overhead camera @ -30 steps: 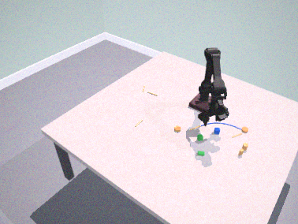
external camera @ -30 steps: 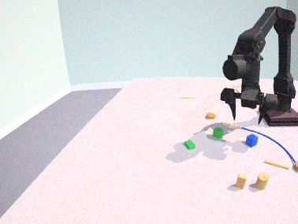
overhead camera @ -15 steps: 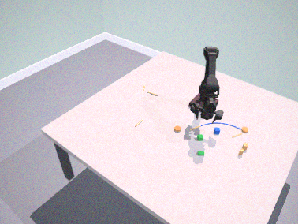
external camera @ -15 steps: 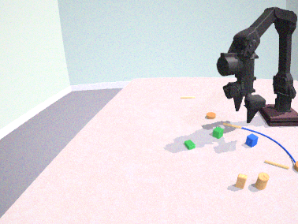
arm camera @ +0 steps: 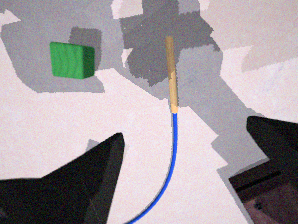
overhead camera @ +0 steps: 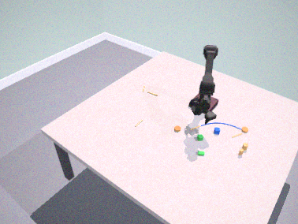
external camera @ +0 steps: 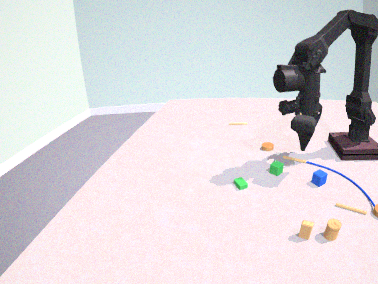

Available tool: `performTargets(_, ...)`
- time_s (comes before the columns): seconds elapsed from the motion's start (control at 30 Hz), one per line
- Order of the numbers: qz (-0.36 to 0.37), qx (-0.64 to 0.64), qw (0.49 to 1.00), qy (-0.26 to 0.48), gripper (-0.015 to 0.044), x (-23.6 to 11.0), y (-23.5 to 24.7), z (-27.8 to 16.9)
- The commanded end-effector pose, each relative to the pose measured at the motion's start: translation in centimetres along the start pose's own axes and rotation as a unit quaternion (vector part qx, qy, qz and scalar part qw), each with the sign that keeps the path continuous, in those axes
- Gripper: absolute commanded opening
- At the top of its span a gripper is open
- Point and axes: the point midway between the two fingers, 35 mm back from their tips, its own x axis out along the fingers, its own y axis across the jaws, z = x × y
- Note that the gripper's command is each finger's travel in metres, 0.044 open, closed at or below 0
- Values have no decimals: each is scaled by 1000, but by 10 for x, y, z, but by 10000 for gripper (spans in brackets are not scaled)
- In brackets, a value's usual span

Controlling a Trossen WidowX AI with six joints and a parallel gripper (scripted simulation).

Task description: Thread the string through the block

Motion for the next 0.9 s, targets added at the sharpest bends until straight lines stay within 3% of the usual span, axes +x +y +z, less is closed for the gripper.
performTargets(0.0, 1, 10, 1000, -1, 414, 0, -1, 0)
performTargets(0.37, 1, 10, 1000, -1, 125, 0, -1, 0)
performTargets(0.87, 1, 10, 1000, -1, 123, 5, -1, 1)
